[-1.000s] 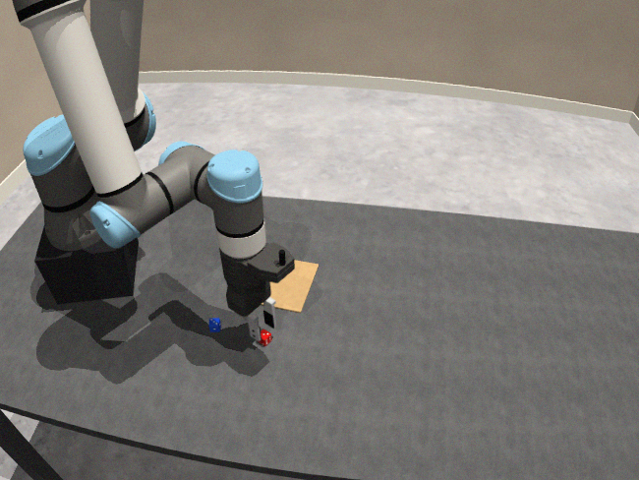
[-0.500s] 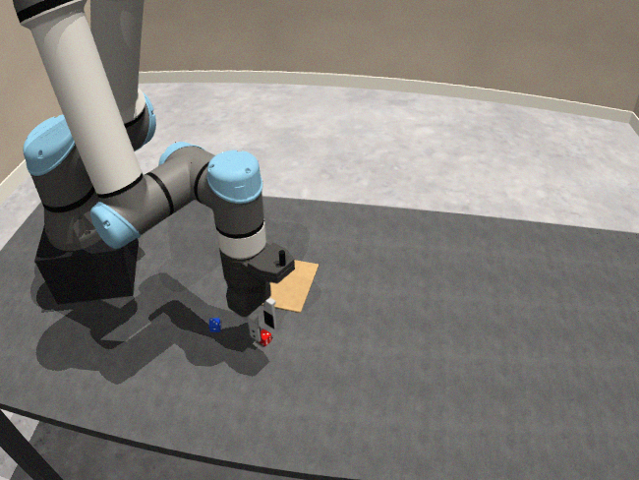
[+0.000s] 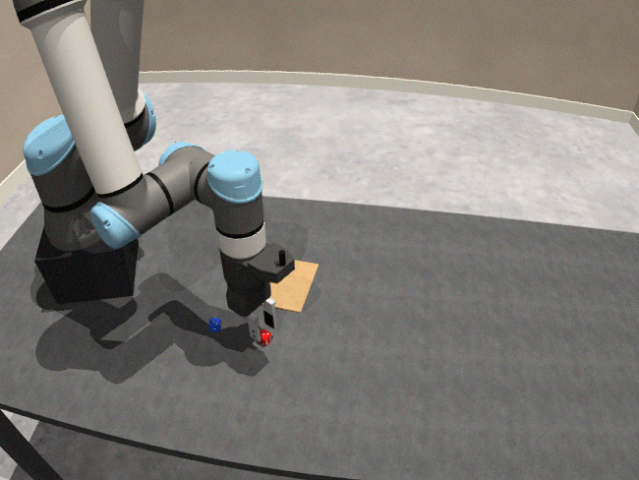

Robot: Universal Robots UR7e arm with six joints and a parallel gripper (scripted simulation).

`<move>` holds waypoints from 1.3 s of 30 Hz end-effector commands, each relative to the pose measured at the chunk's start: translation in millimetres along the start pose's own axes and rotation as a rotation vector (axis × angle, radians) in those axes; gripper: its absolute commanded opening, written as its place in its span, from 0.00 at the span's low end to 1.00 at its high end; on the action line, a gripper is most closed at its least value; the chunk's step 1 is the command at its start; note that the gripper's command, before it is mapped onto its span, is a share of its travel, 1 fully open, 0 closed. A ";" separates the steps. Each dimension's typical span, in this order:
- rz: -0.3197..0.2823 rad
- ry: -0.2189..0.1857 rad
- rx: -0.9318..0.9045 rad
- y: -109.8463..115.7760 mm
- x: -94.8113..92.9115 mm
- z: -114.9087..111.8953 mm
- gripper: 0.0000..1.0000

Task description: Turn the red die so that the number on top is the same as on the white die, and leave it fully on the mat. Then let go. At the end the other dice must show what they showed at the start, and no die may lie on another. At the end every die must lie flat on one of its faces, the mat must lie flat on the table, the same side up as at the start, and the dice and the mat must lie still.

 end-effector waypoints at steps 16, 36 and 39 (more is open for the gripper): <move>0.001 0.000 0.000 -0.4 -1.9 -0.1 0.70; 0.001 0.000 0.000 -0.4 -24.7 -0.1 0.70; 0.001 0.000 0.000 -0.4 -25.6 -0.1 0.70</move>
Point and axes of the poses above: the point where the finger pads meet when closed, its own x axis back along the fingers, its own z axis across the jaws, y = z × x, the point moved 4 cm from there along x, back along the fingers, and after that the axes turned 14 degrees about -x, right-handed, at the moved point
